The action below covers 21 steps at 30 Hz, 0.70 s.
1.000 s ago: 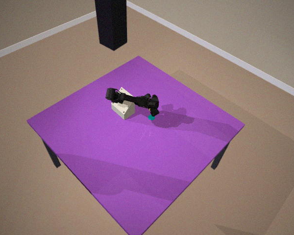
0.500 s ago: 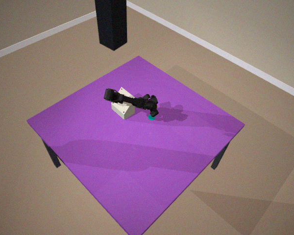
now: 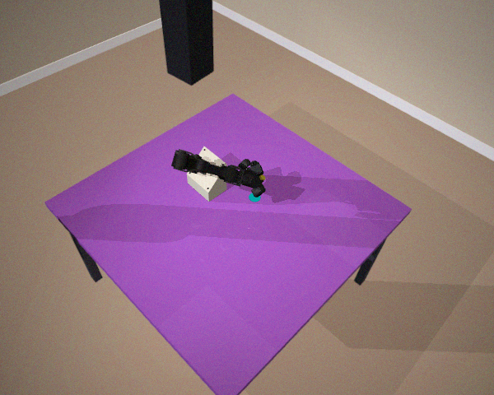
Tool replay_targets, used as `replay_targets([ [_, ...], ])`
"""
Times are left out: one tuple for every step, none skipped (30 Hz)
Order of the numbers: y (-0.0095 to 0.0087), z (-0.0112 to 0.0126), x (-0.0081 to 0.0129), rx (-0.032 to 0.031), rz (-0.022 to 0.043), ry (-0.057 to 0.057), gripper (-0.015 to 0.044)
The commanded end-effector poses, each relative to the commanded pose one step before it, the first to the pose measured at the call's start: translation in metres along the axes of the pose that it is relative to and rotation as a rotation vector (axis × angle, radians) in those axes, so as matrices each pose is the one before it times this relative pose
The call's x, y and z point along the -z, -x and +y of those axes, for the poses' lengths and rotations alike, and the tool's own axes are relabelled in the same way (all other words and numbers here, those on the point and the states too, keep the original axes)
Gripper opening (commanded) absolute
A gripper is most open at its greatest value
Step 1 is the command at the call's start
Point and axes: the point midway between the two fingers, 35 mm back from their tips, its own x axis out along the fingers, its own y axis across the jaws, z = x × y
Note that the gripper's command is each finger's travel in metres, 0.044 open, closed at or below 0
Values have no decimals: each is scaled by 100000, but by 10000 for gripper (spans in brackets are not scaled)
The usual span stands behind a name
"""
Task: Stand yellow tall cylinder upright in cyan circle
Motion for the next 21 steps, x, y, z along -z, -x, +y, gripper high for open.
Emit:
replay_targets([
  [156,-15,-145,423,-3187,1307,105],
  [28,-7,1,132,-686,193,105],
  [29,-7,1,136,-685,196,105],
  [30,-7,1,141,-684,198,105],
  [30,-7,0,145,-682,201,105],
  [31,-7,0,150,-681,204,105],
  [32,-7,0,154,-680,207,105],
  [33,-7,0,159,-679,210,105],
  [34,-7,-1,163,-677,213,105],
  [35,-7,-1,168,-676,216,105],
  [35,-7,-1,172,-675,219,105],
  [36,-6,-1,177,-673,222,105],
  [37,-6,-2,181,-672,225,105],
  [38,-6,-2,185,-671,228,105],
  [39,-6,-2,190,-669,231,105],
  [40,-6,-3,194,-668,234,105],
  [40,-6,-3,198,-666,237,105],
  [41,-6,-3,202,-664,240,105],
  [42,-6,-4,207,-663,243,105],
  [43,-6,-4,211,-661,246,105],
  [43,-6,-4,215,-659,249,105],
])
